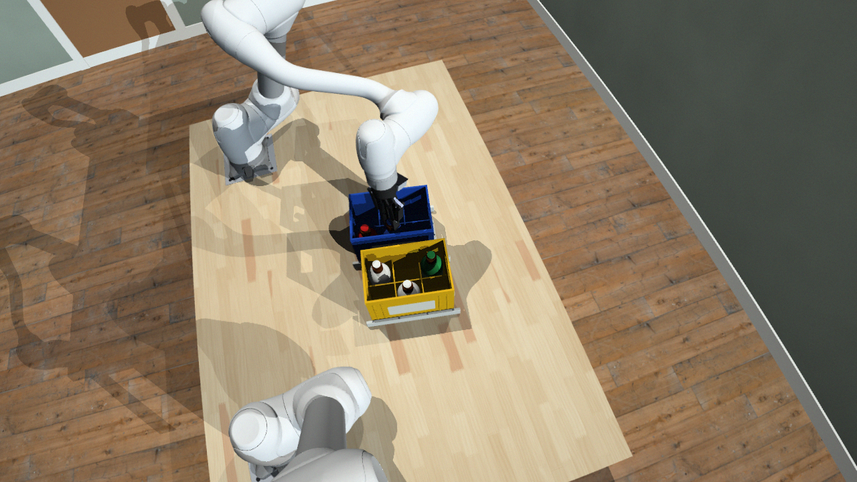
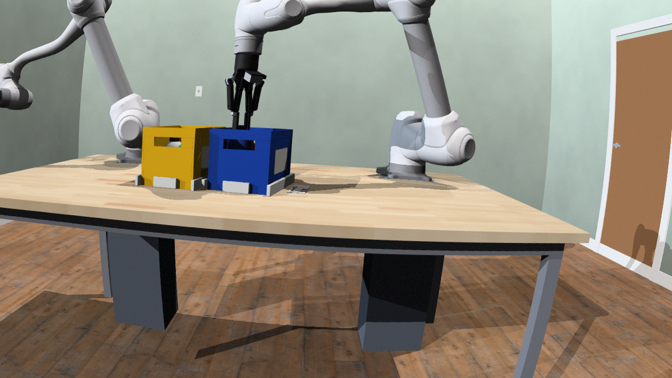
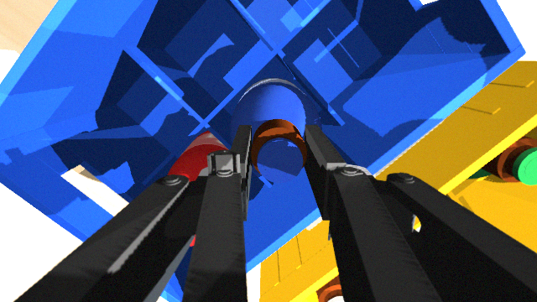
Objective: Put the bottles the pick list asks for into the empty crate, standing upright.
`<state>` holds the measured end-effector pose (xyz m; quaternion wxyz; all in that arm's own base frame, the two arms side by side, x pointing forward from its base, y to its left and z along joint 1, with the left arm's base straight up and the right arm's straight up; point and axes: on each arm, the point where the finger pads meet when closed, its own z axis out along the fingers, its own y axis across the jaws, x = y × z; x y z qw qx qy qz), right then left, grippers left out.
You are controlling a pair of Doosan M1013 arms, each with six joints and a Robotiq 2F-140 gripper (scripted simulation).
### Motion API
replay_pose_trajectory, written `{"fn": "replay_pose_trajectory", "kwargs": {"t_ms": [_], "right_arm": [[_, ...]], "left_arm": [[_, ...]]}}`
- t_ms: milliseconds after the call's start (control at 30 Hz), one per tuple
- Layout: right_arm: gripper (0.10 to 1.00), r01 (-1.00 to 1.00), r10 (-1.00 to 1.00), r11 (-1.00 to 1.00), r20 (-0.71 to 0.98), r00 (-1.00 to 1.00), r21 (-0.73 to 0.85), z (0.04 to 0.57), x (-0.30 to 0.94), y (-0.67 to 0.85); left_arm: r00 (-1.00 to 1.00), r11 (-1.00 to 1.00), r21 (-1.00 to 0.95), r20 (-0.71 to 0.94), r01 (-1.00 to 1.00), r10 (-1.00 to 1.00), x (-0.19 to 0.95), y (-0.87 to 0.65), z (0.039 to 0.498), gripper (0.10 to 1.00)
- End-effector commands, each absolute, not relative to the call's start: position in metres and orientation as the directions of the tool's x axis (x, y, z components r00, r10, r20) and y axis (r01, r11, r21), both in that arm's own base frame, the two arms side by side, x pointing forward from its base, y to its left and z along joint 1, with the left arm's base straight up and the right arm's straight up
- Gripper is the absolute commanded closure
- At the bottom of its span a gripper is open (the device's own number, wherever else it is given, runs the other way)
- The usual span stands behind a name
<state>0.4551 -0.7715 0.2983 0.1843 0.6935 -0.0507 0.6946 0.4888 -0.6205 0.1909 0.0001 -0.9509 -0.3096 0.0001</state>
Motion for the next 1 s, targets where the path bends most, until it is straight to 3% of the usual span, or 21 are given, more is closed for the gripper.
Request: {"fn": "replay_pose_trajectory", "kwargs": {"t_ms": [0, 967], "right_arm": [[0.098, -0.326, 0.187, -0.927, 0.982, 0.029, 0.187, 0.3, 0.455, -0.772], [0.098, -0.326, 0.187, -0.927, 0.982, 0.029, 0.187, 0.3, 0.455, -0.772]], "left_arm": [[0.808, -0.808, 0.001, 0.0, 0.589, 0.589, 0.489, -0.621, 0.19, 0.999], [0.808, -0.808, 0.001, 0.0, 0.589, 0.589, 0.489, -0.621, 0.177, 0.999]]}}
